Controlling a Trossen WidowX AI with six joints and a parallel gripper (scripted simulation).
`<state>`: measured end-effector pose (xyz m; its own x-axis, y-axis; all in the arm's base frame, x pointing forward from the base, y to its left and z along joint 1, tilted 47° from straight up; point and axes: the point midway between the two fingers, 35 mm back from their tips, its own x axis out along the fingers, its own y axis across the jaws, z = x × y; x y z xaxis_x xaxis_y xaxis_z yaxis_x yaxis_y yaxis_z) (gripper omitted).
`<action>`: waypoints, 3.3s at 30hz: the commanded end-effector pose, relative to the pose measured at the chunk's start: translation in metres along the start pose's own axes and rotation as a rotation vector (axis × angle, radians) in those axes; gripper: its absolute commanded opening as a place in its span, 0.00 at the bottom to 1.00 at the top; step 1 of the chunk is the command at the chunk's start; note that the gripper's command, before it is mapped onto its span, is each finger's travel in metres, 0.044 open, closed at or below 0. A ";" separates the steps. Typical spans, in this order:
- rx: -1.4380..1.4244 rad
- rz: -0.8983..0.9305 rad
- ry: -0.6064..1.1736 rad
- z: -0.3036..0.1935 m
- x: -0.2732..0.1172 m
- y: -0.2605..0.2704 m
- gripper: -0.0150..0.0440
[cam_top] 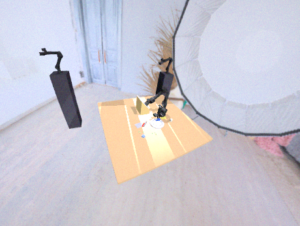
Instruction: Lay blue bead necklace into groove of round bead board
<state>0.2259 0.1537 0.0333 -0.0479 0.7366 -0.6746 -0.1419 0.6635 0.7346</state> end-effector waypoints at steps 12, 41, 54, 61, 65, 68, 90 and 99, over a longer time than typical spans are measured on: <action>0.002 -0.009 0.000 0.007 -0.024 -0.005 0.25; 0.000 -0.009 -0.002 0.049 -0.007 -0.032 0.25; -0.006 -0.007 -0.004 0.050 -0.002 -0.031 0.52; -0.006 -0.007 -0.004 0.050 -0.002 -0.031 0.83; -0.003 -0.009 -0.003 0.049 -0.013 -0.032 1.00; -0.001 -0.010 -0.002 0.049 -0.022 -0.032 1.00; 0.000 -0.010 -0.002 0.048 -0.024 -0.032 1.00; 0.000 -0.010 -0.002 0.048 -0.024 -0.032 1.00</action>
<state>0.2793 0.1209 0.0292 -0.0438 0.7320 -0.6799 -0.1397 0.6693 0.7297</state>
